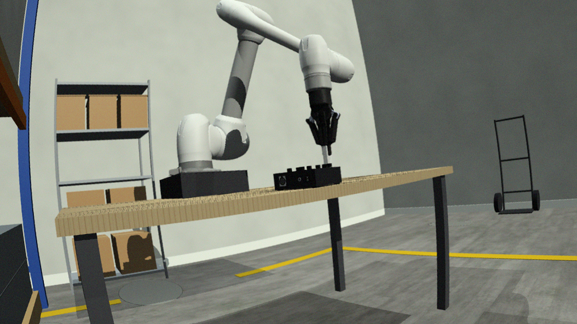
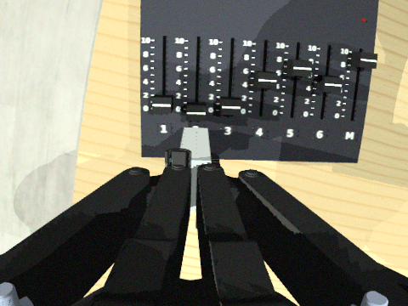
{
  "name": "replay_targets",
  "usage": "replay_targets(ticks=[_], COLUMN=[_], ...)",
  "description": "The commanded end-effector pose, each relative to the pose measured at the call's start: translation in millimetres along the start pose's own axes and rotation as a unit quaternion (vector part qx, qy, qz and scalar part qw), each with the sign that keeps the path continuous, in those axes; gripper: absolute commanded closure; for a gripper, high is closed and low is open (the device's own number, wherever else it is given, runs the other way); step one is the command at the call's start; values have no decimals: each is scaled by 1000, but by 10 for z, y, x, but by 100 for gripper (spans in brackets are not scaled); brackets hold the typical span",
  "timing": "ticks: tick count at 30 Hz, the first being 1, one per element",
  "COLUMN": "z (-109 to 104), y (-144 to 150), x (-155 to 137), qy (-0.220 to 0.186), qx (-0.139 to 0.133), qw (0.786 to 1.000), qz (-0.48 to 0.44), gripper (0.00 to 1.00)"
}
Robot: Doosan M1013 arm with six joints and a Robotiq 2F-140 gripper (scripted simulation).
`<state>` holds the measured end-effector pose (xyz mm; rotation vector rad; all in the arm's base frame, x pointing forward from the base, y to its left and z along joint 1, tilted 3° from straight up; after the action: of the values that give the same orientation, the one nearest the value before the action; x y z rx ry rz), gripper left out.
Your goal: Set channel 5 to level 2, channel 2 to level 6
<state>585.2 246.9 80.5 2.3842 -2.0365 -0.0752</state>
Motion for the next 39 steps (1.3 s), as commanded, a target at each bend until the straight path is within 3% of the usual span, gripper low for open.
replay_targets(ticks=[1, 39], z=[-1, -1], y=[0, -7], x=[0, 55], qy=[0, 0], qx=[0, 0], qw=[1000, 1000], qz=[0, 0], gripper=[90, 90])
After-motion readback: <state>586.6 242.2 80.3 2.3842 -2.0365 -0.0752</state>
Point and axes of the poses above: the point where the finger pads meet when closed, its own z axis out along the fingers, its own y axis across the jaws, x = y × z, the point moved 9 cm from there along -z, back along the fingers, and after that the axes turned 7 degrees about z, right-handed, at the moved point
